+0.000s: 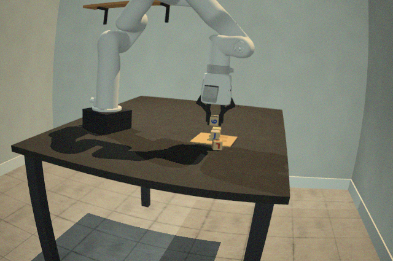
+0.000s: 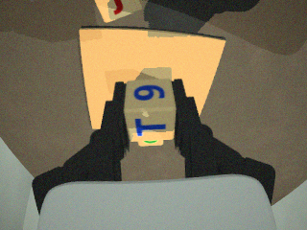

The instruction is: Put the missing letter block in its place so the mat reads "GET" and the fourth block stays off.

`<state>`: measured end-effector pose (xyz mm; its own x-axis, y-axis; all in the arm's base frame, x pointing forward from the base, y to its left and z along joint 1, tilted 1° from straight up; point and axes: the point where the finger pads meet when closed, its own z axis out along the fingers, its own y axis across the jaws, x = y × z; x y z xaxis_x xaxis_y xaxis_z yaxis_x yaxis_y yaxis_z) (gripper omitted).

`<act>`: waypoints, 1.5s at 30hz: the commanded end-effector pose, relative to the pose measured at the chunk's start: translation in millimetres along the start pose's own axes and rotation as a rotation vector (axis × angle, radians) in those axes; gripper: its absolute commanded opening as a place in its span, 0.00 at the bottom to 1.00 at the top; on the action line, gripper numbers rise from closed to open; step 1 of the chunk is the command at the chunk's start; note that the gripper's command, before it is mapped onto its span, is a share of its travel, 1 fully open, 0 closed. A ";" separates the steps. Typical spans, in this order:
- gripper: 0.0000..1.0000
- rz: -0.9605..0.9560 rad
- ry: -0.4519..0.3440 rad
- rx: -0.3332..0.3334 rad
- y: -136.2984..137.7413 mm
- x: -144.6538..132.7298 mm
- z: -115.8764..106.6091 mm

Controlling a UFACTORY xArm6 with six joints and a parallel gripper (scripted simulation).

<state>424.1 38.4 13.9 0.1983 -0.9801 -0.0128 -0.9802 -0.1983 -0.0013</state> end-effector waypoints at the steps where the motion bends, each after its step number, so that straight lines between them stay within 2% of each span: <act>1: 0.27 0.000 0.000 0.004 -1.8 0.3 14.4; 15: 0.27 0.000 0.000 0.004 -2.1 0.4 53.7; 45: 0.27 0.000 0.000 0.004 -2.1 0.5 55.6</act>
<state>424.9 39.0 -42.9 0.1982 -0.9801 -0.0128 -0.9802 -0.1982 -0.0016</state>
